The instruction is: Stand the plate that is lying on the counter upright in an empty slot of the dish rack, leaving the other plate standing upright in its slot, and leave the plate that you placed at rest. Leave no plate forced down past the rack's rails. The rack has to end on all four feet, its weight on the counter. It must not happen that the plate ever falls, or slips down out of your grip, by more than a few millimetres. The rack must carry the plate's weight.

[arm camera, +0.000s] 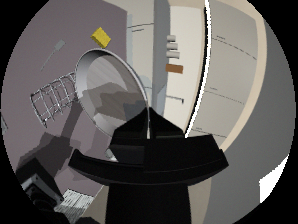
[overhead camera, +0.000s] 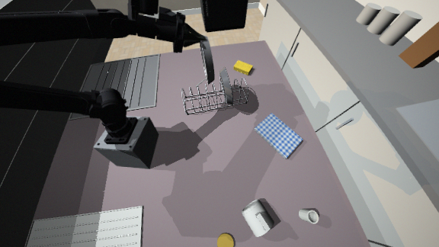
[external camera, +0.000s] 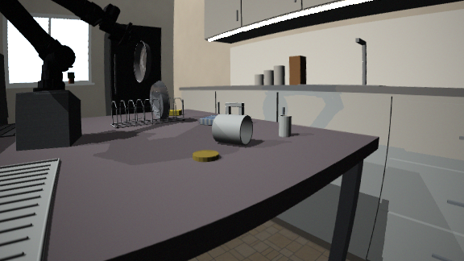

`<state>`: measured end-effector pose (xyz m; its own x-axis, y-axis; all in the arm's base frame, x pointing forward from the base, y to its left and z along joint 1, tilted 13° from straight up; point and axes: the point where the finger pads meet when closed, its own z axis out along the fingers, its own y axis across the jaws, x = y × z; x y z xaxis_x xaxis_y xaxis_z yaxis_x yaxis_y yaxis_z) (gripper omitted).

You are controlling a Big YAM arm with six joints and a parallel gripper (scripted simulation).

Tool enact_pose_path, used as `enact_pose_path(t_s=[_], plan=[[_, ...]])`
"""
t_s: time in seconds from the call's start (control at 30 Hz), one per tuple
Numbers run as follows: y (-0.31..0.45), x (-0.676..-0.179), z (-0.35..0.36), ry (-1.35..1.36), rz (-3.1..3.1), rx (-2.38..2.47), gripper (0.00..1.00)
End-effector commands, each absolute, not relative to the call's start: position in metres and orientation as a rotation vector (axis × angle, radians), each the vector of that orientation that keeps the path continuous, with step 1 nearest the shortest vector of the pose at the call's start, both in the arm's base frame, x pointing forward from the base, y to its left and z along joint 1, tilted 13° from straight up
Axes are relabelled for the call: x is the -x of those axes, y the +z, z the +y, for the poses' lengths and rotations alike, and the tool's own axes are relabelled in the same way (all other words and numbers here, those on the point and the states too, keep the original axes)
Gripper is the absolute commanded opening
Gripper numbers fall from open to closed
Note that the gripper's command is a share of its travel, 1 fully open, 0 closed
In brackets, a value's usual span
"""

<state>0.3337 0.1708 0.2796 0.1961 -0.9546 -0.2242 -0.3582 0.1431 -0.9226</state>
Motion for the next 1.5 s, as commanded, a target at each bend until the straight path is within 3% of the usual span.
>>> enact_pose_path(t_s=[0.0,1.0,1.03,1.1,1.47], plan=[[0.280,-0.335,0.177,-0.701,1.345,1.395,0.00],[0.271,-0.335,0.179,-0.701,1.347,1.396,0.00],[0.300,-0.342,0.182,-0.706,1.322,1.350,0.00],[0.268,-0.335,0.180,-0.700,1.347,1.396,0.00],[0.252,-0.335,0.183,-0.702,1.348,1.395,0.00]])
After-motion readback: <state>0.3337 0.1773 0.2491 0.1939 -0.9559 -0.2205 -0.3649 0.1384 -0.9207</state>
